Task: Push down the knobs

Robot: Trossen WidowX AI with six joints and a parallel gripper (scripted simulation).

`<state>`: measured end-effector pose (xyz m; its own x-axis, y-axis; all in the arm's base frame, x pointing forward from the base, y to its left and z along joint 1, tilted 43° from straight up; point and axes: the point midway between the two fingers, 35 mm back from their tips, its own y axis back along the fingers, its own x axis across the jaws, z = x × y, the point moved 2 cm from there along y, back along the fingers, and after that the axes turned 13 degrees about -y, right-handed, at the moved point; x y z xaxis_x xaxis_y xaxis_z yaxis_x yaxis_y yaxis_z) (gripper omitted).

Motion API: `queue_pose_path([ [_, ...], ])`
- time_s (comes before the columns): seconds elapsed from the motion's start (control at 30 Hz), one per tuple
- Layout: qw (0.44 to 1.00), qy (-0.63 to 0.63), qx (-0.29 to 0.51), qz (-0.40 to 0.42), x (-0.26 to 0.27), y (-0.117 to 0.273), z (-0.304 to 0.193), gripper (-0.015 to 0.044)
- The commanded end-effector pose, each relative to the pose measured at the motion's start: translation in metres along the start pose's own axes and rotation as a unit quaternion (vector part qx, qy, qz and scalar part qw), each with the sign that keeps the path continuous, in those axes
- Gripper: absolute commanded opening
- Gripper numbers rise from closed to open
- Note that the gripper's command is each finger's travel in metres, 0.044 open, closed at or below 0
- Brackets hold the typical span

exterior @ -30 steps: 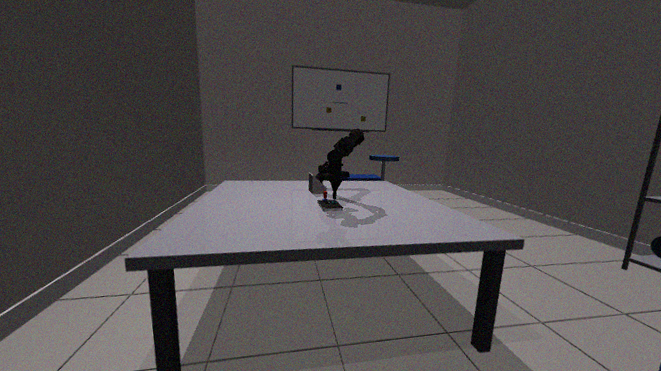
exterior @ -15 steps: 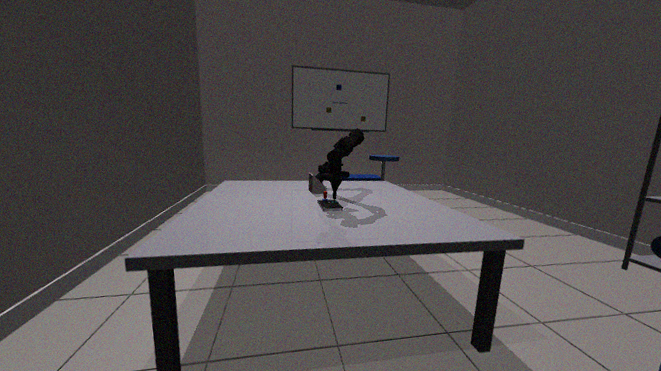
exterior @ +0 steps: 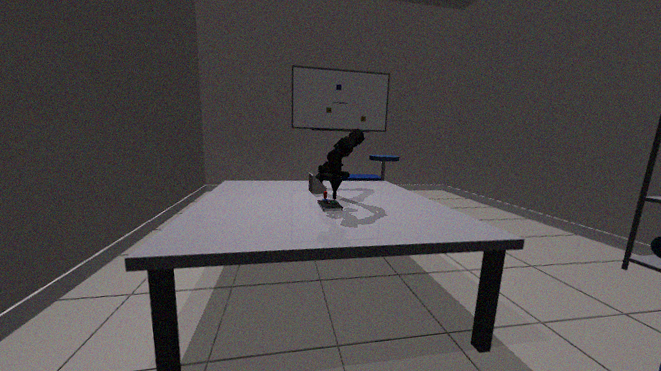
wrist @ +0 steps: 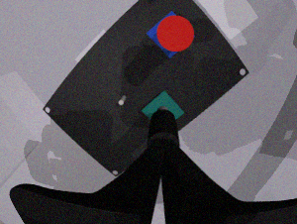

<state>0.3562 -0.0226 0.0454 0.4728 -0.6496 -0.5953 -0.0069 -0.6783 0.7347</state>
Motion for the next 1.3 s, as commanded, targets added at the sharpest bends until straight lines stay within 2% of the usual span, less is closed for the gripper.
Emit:
queue_pose_path([
  [0.0,1.000,-0.001,0.001,-0.002,-0.0005,-0.0033,-0.0007,0.0000],
  [1.27,1.000,-0.001,0.001,-0.002,-0.0006,-0.0119,-0.0007,0.0000],
])
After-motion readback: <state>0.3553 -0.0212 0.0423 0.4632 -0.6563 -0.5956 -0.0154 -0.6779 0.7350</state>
